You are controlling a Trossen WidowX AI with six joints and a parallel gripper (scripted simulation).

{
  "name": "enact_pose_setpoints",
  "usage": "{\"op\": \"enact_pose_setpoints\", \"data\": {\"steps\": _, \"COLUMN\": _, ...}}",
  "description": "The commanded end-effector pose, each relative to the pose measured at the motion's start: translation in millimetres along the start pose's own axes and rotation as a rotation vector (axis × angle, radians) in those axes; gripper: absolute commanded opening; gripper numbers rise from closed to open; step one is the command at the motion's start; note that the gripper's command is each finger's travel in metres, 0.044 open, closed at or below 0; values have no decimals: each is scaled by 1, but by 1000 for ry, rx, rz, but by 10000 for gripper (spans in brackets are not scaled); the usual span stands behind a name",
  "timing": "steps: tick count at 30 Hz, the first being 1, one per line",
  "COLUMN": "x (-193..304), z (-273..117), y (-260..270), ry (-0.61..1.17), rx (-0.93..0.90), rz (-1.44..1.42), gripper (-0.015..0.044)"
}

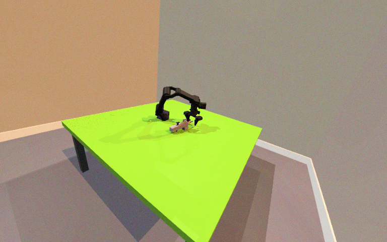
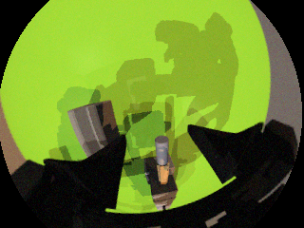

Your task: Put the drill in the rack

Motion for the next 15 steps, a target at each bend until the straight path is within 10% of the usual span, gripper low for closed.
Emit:
{"op": "enact_pose_setpoints", "data": {"steps": 1, "x": 3, "z": 1, "y": 0, "ry": 2, "rx": -2, "rz": -4, "gripper": 440}}
{"op": "enact_pose_setpoints", "data": {"steps": 15, "x": 6, "z": 3, "y": 0, "ry": 2, "rx": -2, "rz": -4, "gripper": 440}}
Point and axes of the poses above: the point midway between the two fingers, 35 mm back from their tips, its own z axis out along the fingers, its own y axis across the jaws, x = y × z, the point moved 10 cm from there along -z, back along the fingers, and after that the axes turned 8 degrees about -z, right-handed, at the moved point
